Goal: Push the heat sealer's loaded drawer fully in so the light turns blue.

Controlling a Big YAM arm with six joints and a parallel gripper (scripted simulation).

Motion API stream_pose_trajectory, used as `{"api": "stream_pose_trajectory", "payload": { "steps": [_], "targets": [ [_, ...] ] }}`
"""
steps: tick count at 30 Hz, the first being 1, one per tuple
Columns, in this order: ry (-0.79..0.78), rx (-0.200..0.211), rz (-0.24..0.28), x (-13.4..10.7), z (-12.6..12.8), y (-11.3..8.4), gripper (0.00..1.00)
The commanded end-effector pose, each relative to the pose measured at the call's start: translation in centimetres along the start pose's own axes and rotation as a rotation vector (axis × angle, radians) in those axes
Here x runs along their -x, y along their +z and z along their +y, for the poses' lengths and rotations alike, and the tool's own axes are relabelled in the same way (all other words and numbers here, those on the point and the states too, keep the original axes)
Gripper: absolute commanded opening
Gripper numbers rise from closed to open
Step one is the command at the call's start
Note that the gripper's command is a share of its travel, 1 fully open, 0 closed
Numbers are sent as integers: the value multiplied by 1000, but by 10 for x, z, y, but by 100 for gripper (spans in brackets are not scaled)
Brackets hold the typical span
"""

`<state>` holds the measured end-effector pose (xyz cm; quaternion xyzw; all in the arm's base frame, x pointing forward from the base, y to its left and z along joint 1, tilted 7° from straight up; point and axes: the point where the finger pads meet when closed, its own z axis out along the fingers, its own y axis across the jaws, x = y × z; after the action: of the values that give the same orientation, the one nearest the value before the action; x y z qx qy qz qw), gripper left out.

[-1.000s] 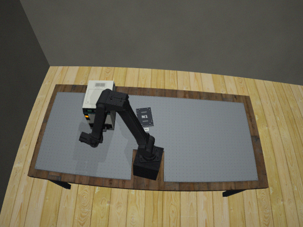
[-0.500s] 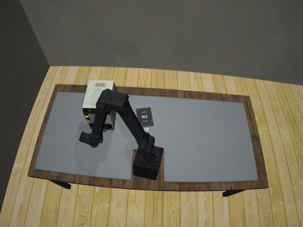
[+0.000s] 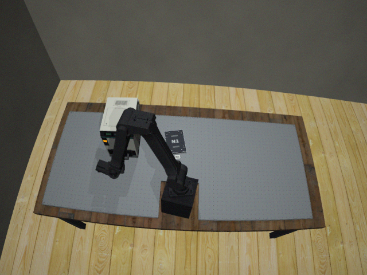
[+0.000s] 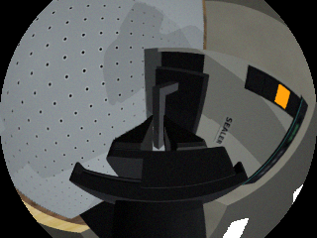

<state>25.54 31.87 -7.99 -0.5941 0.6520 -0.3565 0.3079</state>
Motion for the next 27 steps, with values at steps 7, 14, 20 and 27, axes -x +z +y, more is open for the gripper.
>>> {"api": "stream_pose_trajectory", "payload": {
  "steps": [7, 14, 20, 27],
  "targets": [
    [17, -5, 31, 4, -6, 15, 30],
    [0, -2, 36, -5, -3, 11, 30],
    [0, -2, 36, -5, -3, 11, 30],
    [0, -2, 36, -5, -3, 11, 30]
  ]
}}
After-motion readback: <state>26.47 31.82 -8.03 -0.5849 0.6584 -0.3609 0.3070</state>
